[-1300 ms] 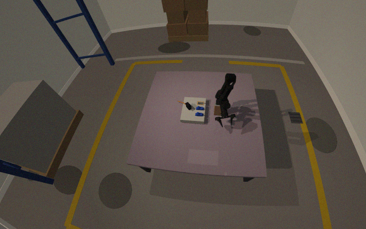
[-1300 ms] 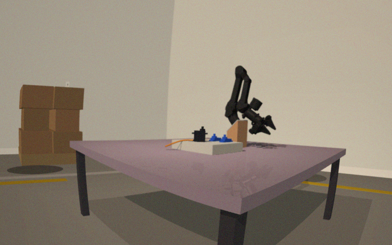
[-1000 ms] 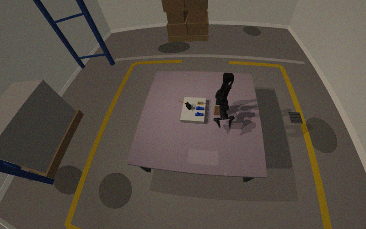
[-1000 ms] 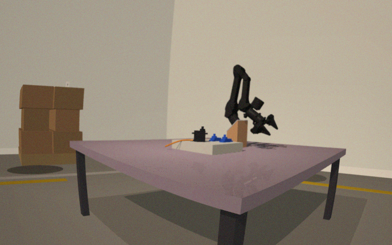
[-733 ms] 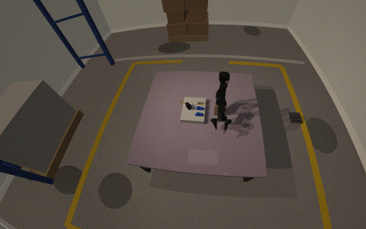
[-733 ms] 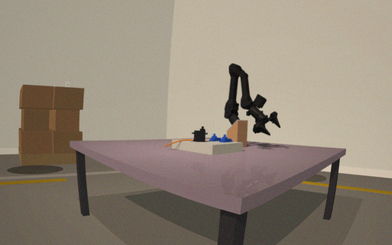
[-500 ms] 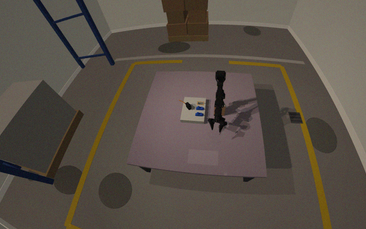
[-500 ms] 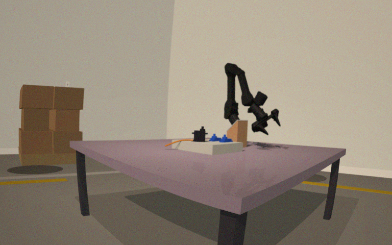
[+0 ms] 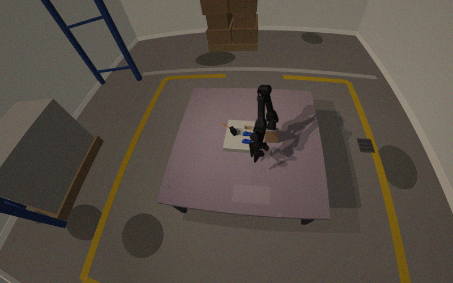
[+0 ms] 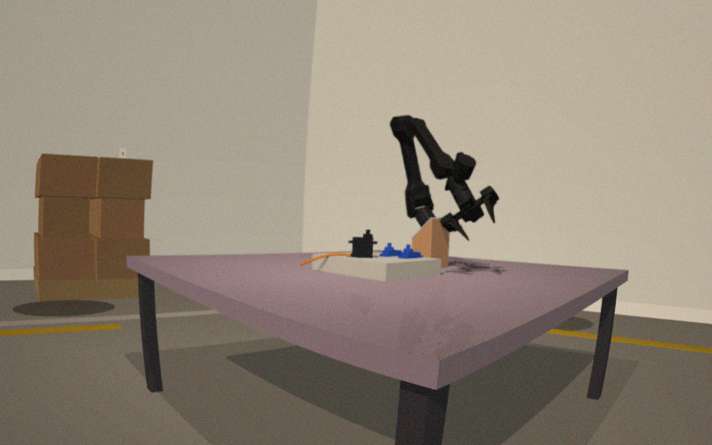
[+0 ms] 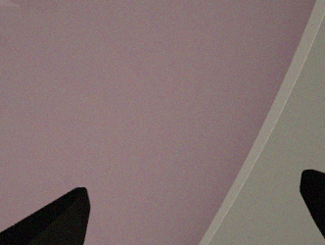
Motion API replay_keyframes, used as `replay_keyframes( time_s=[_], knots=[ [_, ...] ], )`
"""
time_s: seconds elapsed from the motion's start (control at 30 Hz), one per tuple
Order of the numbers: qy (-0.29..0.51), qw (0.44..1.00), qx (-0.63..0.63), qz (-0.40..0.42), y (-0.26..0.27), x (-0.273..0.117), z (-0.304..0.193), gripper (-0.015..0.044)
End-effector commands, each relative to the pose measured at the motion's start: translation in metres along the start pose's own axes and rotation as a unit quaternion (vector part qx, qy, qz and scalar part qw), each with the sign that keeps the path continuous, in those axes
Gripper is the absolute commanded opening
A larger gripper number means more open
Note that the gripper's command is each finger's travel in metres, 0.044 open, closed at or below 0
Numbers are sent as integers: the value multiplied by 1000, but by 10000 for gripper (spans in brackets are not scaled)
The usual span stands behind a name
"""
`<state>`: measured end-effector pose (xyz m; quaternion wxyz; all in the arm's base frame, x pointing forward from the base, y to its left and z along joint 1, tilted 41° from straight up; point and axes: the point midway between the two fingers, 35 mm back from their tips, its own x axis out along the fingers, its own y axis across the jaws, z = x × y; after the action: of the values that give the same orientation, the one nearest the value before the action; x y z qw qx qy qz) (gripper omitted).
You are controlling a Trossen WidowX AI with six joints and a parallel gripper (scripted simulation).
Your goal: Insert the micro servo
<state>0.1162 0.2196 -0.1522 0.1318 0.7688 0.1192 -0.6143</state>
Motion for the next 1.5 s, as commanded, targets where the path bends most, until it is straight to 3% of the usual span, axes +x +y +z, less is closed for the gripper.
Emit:
replay_keyframes(
  time_s=[0.0,0.4,0.8,1.23,1.47],
  knots=[
    [5,998,50,27,11,-3,-23,440],
    [11,968,216,127,69,-23,-93,440],
    [12,897,369,244,158,-69,-147,440],
    [3,793,489,362,265,-146,-165,440],
    [3,791,491,364,273,-139,-161,440]
  ],
)
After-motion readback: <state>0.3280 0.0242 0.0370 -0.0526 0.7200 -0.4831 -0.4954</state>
